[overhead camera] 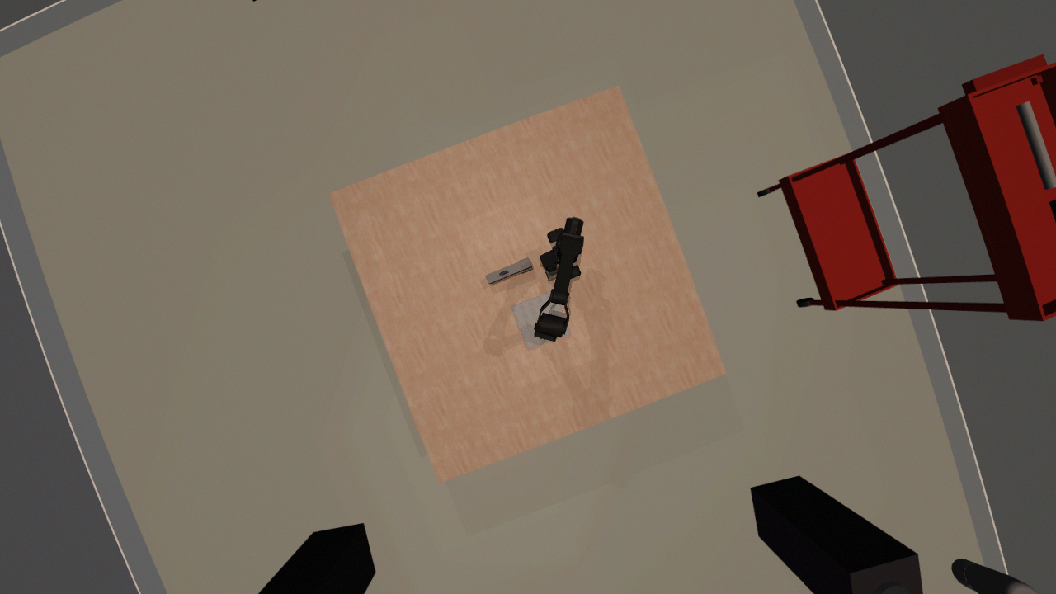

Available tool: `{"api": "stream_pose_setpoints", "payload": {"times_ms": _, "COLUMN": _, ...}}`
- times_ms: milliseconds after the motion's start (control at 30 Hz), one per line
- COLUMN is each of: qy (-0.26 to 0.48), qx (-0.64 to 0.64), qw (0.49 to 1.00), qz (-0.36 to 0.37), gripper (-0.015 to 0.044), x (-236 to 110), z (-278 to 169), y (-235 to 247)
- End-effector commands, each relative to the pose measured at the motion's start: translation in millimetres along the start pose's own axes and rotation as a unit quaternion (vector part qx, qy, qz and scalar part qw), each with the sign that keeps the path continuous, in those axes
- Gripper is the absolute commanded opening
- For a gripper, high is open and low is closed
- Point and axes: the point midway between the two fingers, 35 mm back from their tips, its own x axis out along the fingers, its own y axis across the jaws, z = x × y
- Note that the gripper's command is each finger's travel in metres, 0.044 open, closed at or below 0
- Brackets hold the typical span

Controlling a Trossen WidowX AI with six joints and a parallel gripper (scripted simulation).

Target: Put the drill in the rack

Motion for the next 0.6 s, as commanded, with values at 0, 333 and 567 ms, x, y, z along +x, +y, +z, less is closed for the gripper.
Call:
{"api": "stream_pose_setpoints", "payload": {"times_ms": 0, "qy": 0.000, "qx": -0.001, "qw": 1.000, "qz": -0.001, "gripper": 0.0000, "x": 0.7, "z": -1.4, "y": 7.1}}
{"api": "stream_pose_setpoints", "payload": {"times_ms": 333, "qy": 0.001, "qx": -0.001, "qw": 1.000, "qz": 0.000, "gripper": 0.0000, "x": 2.8, "z": -5.1, "y": 23.9}}
{"api": "stream_pose_setpoints", "payload": {"times_ms": 567, "qy": 0.001, "qx": -0.001, "qw": 1.000, "qz": 0.000, "gripper": 0.0000, "x": 3.9, "z": -7.5, "y": 35.6}}
